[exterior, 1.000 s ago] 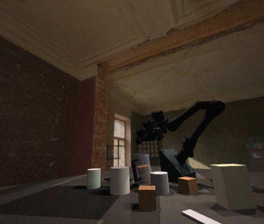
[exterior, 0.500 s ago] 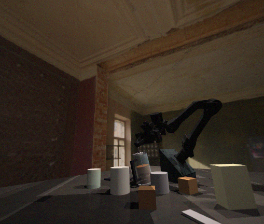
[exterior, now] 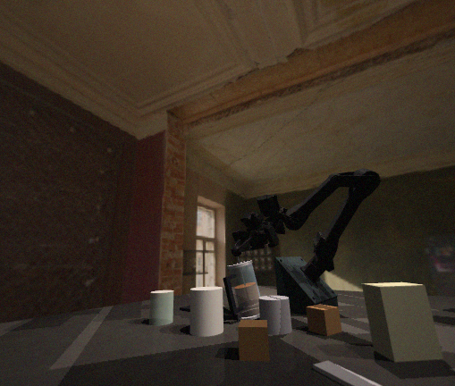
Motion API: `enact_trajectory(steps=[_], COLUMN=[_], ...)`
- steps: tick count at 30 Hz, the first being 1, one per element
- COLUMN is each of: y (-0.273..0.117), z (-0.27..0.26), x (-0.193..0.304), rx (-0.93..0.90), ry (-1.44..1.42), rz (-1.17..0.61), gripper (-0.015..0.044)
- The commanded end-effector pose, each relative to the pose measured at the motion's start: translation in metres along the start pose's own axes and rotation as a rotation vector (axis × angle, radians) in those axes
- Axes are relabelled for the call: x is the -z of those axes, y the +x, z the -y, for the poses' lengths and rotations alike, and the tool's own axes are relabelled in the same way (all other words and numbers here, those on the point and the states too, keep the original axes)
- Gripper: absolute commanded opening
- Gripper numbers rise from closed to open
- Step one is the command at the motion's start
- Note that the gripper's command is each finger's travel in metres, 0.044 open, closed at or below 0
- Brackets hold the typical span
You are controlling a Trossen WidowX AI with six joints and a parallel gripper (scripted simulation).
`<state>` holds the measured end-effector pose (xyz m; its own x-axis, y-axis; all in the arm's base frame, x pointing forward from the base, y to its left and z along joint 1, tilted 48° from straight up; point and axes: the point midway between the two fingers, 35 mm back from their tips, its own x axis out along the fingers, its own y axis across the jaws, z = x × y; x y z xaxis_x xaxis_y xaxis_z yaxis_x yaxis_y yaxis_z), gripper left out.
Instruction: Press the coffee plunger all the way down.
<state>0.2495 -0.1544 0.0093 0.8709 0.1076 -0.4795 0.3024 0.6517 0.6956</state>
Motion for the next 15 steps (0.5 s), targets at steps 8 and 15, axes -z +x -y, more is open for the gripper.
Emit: enact_trajectory(steps=[8,15], y=[0.0037,0.0038], z=[0.0006,0.0013], x=[0.0068,0.0058], rx=[-0.008,-0.007], ry=[0.02,0.02], rz=[-0.025,-0.025], gripper=[0.013,0.013])
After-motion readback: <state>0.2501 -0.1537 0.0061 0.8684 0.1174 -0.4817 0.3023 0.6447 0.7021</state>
